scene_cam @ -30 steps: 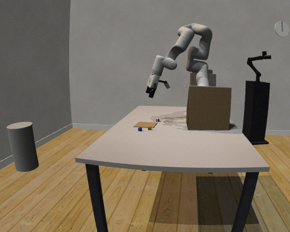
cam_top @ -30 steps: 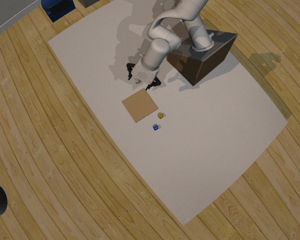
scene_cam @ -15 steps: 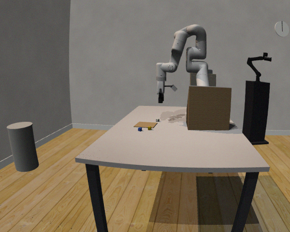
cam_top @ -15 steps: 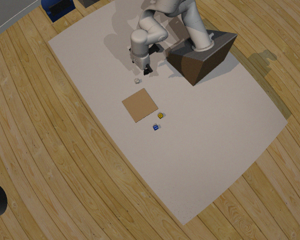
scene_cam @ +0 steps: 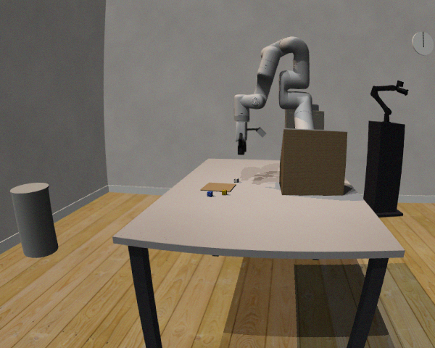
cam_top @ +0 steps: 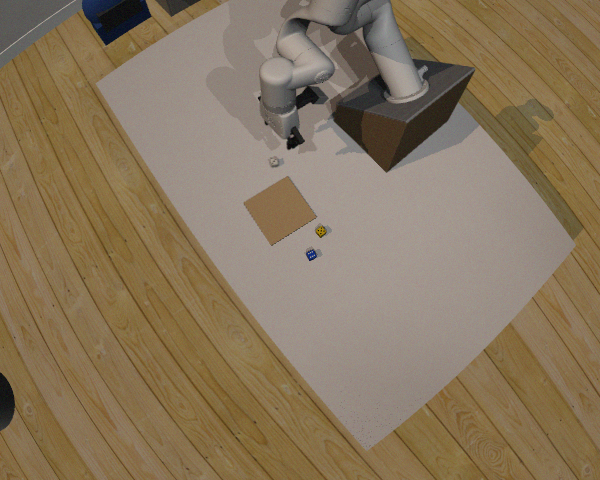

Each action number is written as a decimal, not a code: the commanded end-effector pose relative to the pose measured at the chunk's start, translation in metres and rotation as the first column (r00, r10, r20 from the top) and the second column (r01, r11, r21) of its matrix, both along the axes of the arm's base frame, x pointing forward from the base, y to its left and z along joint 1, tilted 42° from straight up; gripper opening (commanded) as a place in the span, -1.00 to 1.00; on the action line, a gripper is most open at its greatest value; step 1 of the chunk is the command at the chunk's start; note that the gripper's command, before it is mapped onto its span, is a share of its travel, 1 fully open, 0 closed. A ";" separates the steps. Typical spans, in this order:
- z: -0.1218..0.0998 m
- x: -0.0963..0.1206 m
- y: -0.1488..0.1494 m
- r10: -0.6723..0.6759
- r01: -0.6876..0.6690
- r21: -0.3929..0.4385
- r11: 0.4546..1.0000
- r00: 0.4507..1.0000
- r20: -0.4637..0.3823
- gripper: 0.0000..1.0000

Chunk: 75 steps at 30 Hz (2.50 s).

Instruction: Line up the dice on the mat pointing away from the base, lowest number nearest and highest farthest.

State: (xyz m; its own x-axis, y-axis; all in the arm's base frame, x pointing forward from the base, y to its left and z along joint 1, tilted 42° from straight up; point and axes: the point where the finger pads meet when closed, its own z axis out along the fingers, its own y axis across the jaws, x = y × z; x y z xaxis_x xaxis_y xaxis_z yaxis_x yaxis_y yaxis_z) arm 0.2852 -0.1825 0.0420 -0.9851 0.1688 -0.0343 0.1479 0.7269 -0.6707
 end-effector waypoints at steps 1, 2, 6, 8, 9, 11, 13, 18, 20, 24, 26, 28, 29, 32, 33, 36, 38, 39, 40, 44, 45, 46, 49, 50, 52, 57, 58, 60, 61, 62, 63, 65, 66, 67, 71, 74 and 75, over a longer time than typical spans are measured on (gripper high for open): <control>0.000 0.001 0.000 0.002 -0.002 0.000 1.000 1.000 0.002 1.00; 0.000 0.001 0.000 0.002 -0.002 0.000 1.000 1.000 0.002 1.00; -0.003 0.001 -0.002 0.001 -0.001 0.000 1.000 1.000 0.002 1.00; -0.005 0.001 -0.004 0.001 -0.001 0.000 1.000 1.000 0.002 1.00; -0.005 0.001 -0.004 0.001 -0.001 0.000 1.000 1.000 0.002 1.00; -0.010 0.000 -0.009 0.001 -0.001 0.000 1.000 1.000 0.002 1.00; -0.018 -0.001 -0.015 0.001 -0.001 0.000 1.000 1.000 0.002 1.00; -0.042 -0.003 -0.036 0.001 -0.001 0.000 1.000 1.000 0.002 1.00; -0.052 -0.004 -0.044 0.001 -0.001 0.000 1.000 1.000 0.002 1.00; -0.070 -0.006 -0.060 0.001 -0.001 0.000 1.000 1.000 0.002 1.00; -0.070 -0.006 -0.060 0.001 -0.001 0.000 1.000 1.000 0.002 1.00; -0.077 -0.007 -0.065 0.001 -0.001 0.000 1.000 1.000 0.002 1.00; -0.079 -0.007 -0.067 0.001 -0.001 0.000 1.000 1.000 0.002 1.00; -0.082 -0.007 -0.070 0.001 -0.001 0.000 1.000 1.000 0.002 1.00; -0.083 -0.007 -0.070 0.001 -0.001 0.000 1.000 1.000 0.002 1.00; -0.083 -0.007 -0.070 0.001 -0.001 0.000 1.000 1.000 0.002 1.00; -0.083 -0.007 -0.070 0.001 -0.001 0.000 1.000 1.000 0.002 1.00; -0.083 -0.007 -0.070 0.001 -0.001 0.000 1.000 1.000 0.002 1.00; -0.083 -0.007 -0.070 0.001 -0.001 0.000 1.000 1.000 0.002 1.00; -0.083 -0.007 -0.070 0.001 -0.001 0.000 1.000 1.000 0.002 1.00; -0.083 -0.007 -0.070 0.001 -0.001 0.000 1.000 1.000 0.002 1.00; -0.083 -0.007 -0.070 0.001 -0.001 0.000 1.000 1.000 0.002 1.00; -0.083 -0.007 -0.070 0.001 -0.001 0.000 1.000 1.000 0.002 1.00; -0.083 -0.007 -0.070 0.001 -0.001 0.000 1.000 1.000 0.002 1.00; -0.083 -0.007 -0.070 0.001 -0.001 0.000 1.000 1.000 0.002 1.00; -0.083 -0.007 -0.070 0.001 -0.001 0.000 1.000 1.000 0.002 1.00; -0.083 -0.007 -0.070 0.001 -0.001 0.000 1.000 1.000 0.002 1.00; -0.083 -0.007 -0.070 0.001 -0.001 0.000 1.000 1.000 0.002 1.00; -0.083 -0.007 -0.070 0.001 -0.001 0.000 1.000 1.000 0.002 1.00; -0.083 -0.007 -0.070 0.001 -0.001 0.000 1.000 1.000 0.002 1.00; -0.083 -0.007 -0.070 0.001 -0.001 0.000 1.000 1.000 0.002 1.00; -0.083 -0.007 -0.070 0.001 -0.001 0.000 1.000 1.000 0.002 1.00; -0.083 -0.007 -0.070 0.001 -0.001 0.000 1.000 1.000 0.002 1.00; -0.083 -0.007 -0.070 0.001 -0.001 0.000 1.000 1.000 0.002 1.00; -0.083 -0.007 -0.070 0.001 -0.001 0.000 1.000 1.000 0.002 1.00; -0.083 -0.007 -0.070 0.001 -0.001 0.000 1.000 1.000 0.002 1.00; -0.083 -0.007 -0.070 0.001 -0.001 0.000 1.000 1.000 0.002 1.00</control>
State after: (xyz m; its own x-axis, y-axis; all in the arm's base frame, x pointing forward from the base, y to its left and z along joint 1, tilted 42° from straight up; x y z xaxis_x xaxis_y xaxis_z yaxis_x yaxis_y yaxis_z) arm 0.2770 -0.2533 -0.0407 -0.9850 0.1691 -0.0346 0.1483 0.7268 -0.6707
